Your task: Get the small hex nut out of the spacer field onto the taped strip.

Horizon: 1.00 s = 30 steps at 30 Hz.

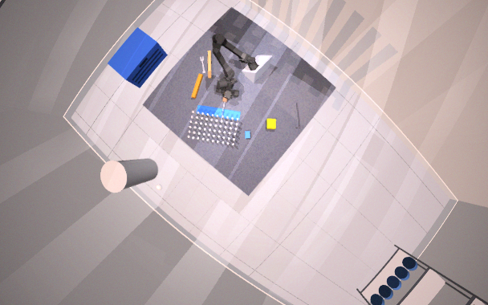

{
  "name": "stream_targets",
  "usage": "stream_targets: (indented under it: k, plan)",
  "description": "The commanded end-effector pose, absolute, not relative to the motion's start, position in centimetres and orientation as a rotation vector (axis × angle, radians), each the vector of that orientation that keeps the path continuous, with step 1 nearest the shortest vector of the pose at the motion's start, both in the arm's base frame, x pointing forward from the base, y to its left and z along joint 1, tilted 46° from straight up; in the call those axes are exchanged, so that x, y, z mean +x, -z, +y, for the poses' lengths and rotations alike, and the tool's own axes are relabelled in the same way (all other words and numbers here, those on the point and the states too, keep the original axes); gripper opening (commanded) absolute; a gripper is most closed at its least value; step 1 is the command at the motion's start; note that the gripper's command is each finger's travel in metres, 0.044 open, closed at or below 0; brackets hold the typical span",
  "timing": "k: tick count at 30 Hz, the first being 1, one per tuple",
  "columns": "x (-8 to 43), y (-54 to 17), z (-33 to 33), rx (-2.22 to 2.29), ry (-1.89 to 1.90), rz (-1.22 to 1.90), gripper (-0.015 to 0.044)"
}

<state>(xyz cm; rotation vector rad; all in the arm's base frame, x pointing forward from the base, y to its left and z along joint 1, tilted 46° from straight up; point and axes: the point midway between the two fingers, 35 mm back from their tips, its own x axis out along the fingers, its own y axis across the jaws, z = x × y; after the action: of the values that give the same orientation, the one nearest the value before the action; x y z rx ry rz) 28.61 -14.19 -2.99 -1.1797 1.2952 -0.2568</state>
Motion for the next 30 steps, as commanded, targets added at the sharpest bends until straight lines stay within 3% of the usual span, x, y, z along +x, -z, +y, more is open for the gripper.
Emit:
stream_targets:
  k: [1,30]
  plan:
    - [28.2,2.8,-14.3,-1.184,0.257,1.295,0.0000]
    - [26.6,2.1,-14.7,-1.184,0.257,1.297,0.0000]
